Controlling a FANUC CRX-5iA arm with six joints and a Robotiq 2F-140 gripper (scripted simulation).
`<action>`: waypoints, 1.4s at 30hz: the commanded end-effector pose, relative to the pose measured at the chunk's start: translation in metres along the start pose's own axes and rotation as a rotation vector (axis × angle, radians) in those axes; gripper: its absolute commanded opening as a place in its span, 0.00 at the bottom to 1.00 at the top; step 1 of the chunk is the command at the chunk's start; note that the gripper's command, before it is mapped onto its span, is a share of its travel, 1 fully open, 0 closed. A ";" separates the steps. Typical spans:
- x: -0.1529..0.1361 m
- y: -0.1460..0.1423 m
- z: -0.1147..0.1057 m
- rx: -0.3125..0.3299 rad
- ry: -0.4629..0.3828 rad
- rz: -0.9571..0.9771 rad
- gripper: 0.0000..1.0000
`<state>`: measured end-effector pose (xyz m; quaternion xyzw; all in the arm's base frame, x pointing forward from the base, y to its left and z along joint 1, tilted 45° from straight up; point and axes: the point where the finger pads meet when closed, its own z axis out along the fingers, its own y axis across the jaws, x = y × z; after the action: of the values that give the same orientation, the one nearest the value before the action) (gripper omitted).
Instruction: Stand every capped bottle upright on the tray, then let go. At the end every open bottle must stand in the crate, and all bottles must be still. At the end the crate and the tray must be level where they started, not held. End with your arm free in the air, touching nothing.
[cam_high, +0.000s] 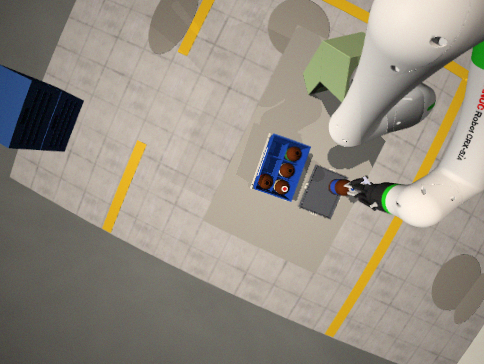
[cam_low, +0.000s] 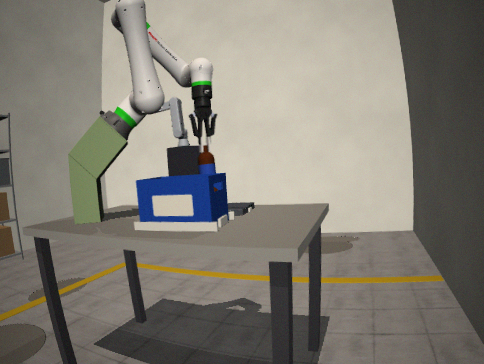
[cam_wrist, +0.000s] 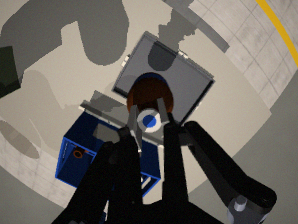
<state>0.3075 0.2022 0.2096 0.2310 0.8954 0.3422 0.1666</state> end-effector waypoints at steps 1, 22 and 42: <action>0.000 0.000 0.005 0.000 0.001 0.000 0.00; 0.003 0.000 0.043 0.000 0.001 0.000 0.00; -0.003 0.000 0.076 0.000 0.001 0.000 0.00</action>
<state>0.3428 0.2407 0.1573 0.2310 0.8954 0.3422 0.1666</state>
